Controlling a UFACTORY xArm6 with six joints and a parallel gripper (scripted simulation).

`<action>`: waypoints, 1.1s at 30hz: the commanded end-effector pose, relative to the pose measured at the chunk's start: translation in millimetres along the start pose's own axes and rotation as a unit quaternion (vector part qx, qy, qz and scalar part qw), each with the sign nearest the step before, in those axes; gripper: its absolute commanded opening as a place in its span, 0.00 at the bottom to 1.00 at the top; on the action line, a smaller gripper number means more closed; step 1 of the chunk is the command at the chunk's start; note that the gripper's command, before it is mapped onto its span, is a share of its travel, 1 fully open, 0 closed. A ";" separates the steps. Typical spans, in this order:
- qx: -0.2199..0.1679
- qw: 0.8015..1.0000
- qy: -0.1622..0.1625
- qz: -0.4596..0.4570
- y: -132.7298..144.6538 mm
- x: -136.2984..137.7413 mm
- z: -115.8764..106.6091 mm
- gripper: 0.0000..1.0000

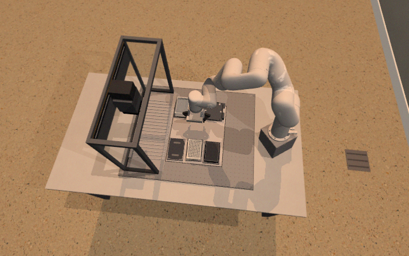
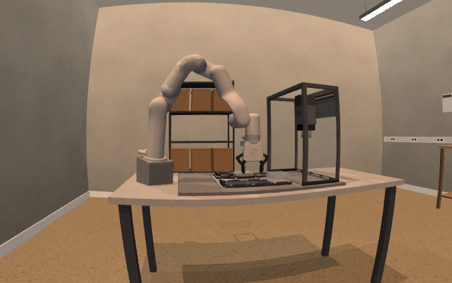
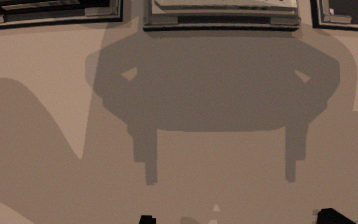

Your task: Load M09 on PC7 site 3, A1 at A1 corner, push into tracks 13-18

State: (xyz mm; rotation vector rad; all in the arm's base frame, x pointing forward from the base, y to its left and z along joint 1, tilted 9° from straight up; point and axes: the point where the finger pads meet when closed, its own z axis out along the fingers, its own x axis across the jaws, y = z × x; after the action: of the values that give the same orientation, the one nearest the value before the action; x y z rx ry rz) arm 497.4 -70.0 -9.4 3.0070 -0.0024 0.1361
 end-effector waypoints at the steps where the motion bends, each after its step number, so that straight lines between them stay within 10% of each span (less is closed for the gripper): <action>1: 0.000 1.000 0.002 0.000 0.2 1.3 -6.4 1.00; 33: 0.000 1.000 0.002 0.000 0.2 1.3 -53.2 1.00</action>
State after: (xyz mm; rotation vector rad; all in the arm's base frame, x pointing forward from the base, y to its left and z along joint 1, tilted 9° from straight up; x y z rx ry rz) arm 492.9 -63.6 38.8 3.0071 -0.0024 0.1354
